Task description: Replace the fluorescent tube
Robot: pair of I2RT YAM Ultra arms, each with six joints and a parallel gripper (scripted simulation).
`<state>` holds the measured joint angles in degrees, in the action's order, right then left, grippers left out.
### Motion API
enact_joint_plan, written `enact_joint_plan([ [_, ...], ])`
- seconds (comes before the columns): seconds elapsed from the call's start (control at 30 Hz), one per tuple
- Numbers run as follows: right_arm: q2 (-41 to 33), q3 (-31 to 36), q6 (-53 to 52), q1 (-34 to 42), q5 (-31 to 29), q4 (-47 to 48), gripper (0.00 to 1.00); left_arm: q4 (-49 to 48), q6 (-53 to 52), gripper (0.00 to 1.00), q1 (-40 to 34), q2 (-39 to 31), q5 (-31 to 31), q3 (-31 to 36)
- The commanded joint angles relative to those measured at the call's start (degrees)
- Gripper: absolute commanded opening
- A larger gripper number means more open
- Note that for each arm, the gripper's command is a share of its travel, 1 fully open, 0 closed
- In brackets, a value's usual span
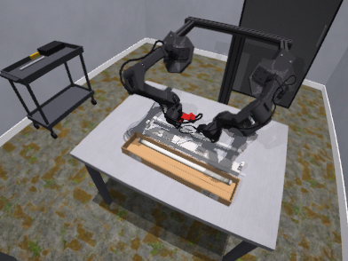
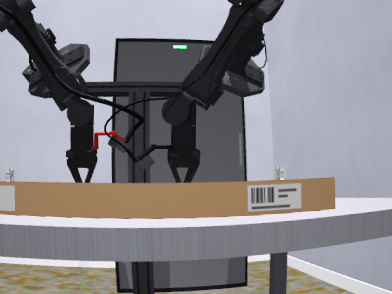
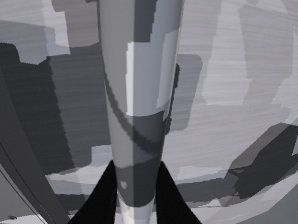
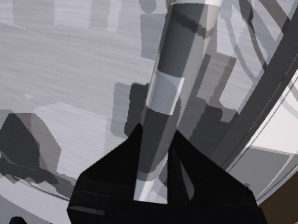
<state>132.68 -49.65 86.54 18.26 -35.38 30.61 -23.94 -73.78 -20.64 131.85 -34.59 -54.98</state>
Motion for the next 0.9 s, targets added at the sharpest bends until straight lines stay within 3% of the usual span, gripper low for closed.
enact_joint_plan([
  [0.0,1.7,1.9,2.0,1.2,-0.5,4.9,0.11,-4.1,-1.9,0.11,-1.6,0.6,-1.2,2.2],
  [0.43,4.9,6.2,6.3,1.5,-0.6,20.2,0.11,-18.2,-5.8,0.11,-2.3,3.7,-3.1,6.3],
  [0.63,4.7,6.3,6.2,1.4,-0.2,18.7,0.11,-16.8,-5.8,0.11,-2.2,1.2,-2.8,6.4],
  [0.87,5.7,7.0,7.0,1.4,-0.1,21.6,0.11,-19.6,-6.4,0.11,-2.3,4.5,-3.1,6.8],
])
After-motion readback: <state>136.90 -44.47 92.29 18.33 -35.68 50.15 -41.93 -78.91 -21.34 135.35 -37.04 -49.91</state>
